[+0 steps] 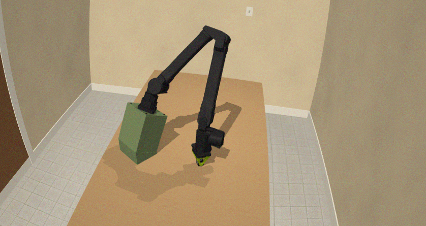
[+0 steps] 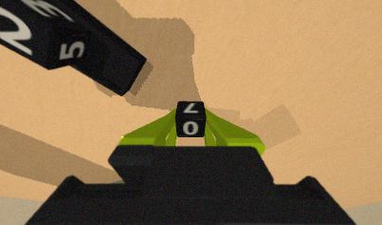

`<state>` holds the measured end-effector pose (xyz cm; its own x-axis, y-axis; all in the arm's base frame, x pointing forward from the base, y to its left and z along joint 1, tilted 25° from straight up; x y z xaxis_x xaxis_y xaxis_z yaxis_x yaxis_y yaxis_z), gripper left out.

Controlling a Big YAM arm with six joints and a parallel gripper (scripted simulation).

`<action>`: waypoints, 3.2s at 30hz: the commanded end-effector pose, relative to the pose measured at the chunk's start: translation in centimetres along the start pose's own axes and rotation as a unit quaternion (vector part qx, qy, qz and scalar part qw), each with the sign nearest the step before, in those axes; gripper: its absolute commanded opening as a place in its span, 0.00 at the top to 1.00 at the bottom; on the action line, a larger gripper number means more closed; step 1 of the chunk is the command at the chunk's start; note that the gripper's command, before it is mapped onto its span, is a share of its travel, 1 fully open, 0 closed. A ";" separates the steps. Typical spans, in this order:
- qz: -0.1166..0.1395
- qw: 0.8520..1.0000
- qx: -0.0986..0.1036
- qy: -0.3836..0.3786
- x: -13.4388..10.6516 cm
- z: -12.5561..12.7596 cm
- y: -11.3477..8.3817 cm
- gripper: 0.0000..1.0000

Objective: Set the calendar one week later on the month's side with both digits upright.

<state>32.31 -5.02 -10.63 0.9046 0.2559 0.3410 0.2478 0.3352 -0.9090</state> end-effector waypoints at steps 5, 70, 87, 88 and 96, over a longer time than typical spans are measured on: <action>0.003 1.000 0.002 -0.001 0.1 0.3 0.3 0.75; 0.002 1.000 0.001 -0.009 -0.3 0.3 0.3 0.75; 0.002 1.000 0.002 -0.009 -0.2 0.4 0.5 0.75; 0.001 1.000 0.001 -0.009 -0.1 0.4 0.5 0.75; 0.000 1.000 0.000 -0.004 0.1 0.3 0.8 0.75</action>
<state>32.15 -4.91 -10.98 0.9035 0.2588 0.3415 0.2477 0.3351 -0.9091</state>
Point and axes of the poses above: the point where the finger pads meet when closed, its own y axis out along the fingers, its own z axis across the jaws, x = y × z, the point moved 6 cm from there along -y, back along the fingers, and after that the axes turned 8 degrees about y, right-handed, at the moved point
